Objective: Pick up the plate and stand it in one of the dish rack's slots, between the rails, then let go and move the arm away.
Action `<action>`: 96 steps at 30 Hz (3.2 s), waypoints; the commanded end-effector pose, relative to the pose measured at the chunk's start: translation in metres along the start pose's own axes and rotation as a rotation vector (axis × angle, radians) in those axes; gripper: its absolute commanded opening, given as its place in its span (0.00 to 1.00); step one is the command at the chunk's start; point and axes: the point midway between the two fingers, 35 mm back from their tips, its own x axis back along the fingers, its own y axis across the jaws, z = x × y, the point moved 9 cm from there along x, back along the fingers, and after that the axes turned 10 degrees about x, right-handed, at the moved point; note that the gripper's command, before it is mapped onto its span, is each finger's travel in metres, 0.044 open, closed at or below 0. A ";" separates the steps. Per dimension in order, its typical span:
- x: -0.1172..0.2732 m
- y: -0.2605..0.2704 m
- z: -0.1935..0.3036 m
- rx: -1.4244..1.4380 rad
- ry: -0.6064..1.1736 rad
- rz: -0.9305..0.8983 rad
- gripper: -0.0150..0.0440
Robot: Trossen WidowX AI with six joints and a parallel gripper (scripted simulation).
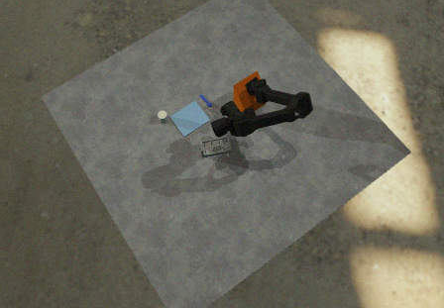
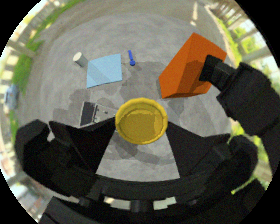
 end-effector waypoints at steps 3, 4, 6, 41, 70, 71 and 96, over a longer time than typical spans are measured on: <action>-0.018 0.002 0.003 0.100 -0.147 0.004 0.25; -0.021 0.002 0.003 0.116 -0.170 0.004 0.25; -0.027 0.003 0.004 0.147 -0.215 0.002 0.25; -0.103 0.001 0.034 0.621 -0.860 -0.281 0.25; -0.134 -0.037 0.065 0.823 -1.151 -0.821 0.25; -0.134 -0.039 0.066 0.825 -1.155 -0.843 0.25; -0.149 -0.042 0.073 0.832 -1.173 -0.955 0.25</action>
